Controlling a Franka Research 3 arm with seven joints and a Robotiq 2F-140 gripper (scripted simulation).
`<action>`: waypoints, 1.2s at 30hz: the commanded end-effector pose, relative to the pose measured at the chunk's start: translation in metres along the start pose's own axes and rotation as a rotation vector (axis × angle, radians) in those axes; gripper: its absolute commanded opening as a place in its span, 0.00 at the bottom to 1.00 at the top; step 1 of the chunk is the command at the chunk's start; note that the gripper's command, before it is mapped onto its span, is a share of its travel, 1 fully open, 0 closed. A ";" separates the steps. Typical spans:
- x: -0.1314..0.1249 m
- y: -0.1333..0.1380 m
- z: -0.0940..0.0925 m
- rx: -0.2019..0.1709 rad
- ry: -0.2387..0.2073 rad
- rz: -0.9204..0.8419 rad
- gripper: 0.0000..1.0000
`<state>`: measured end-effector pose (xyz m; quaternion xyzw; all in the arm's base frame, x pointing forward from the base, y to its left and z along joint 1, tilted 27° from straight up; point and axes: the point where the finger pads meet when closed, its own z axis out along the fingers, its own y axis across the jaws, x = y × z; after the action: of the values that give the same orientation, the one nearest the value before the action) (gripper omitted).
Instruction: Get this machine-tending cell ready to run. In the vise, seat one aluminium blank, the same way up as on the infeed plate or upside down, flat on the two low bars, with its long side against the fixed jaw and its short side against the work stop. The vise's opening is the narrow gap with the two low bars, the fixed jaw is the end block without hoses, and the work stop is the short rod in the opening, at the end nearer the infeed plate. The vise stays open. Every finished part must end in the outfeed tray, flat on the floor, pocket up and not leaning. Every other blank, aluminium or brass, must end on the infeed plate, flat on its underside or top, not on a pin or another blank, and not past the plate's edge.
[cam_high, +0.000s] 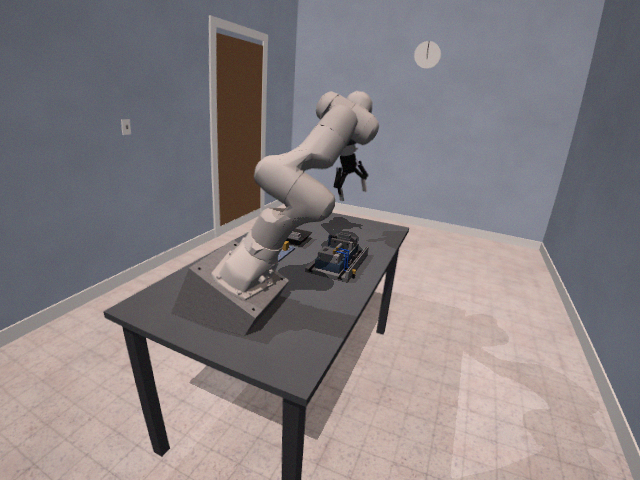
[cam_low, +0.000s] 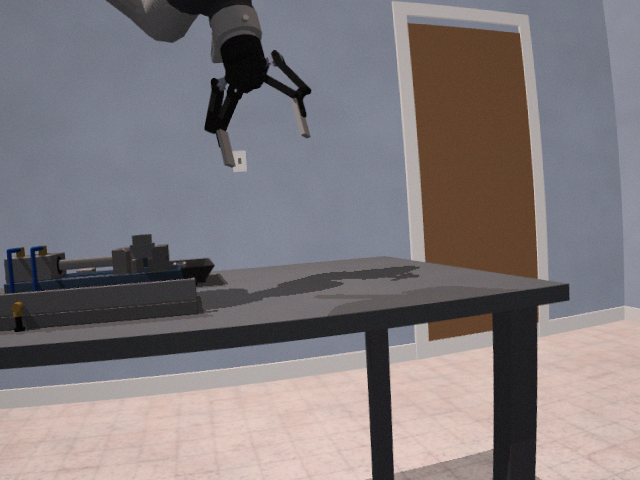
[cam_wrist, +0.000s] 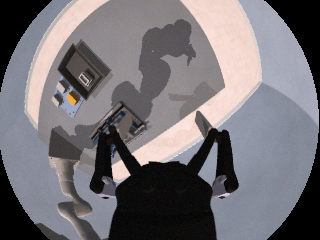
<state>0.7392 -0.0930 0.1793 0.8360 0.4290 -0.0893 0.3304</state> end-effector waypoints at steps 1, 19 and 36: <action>0.000 0.000 0.000 0.000 0.000 0.000 1.00; 0.000 -0.001 0.000 0.001 0.001 -0.002 1.00; -0.001 -0.178 -0.033 0.123 0.113 -0.312 1.00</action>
<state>0.6194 -0.0174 0.1284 0.8011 0.5266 -0.1236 0.2563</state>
